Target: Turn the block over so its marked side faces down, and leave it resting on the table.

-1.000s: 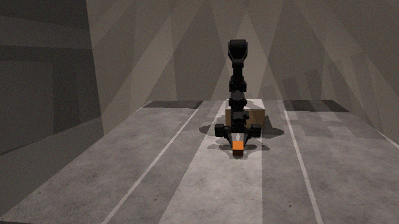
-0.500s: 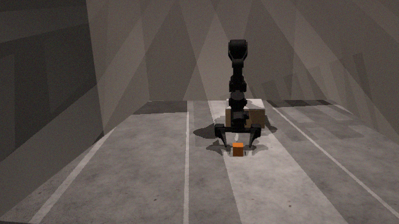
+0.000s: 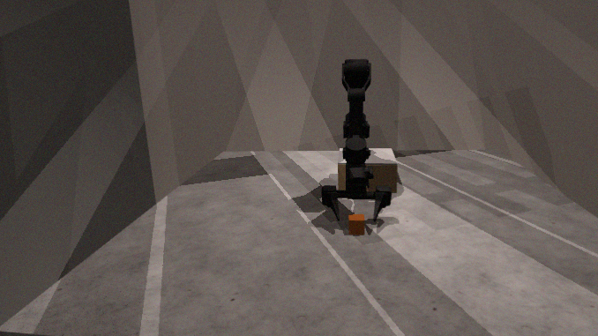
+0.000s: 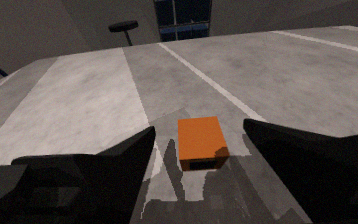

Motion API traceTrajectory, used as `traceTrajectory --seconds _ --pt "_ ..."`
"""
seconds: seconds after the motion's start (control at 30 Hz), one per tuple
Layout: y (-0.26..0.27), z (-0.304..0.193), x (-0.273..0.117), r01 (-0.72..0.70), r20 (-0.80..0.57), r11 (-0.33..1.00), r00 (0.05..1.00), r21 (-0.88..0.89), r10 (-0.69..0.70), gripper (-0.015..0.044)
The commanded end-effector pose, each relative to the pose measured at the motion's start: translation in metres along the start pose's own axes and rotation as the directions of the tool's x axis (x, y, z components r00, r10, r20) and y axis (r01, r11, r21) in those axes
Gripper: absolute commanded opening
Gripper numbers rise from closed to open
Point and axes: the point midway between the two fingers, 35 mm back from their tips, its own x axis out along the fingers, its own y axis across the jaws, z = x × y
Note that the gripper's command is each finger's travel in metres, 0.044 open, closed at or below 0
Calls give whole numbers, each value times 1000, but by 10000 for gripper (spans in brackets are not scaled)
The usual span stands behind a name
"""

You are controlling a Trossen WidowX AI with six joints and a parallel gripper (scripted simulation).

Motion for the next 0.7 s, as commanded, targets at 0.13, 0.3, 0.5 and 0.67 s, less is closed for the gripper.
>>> traceTrajectory --seconds 0.13,0.3,0.5,0.67 --pt "-1 -1 0 5 -1 1000 1000 6 -5 440" --pt "-1 -1 0 5 -1 1000 1000 6 -5 440" --pt "-1 7 6 5 -122 1000 992 5 -5 440" --pt "-1 25 -3 5 -297 1000 955 5 -4 440"
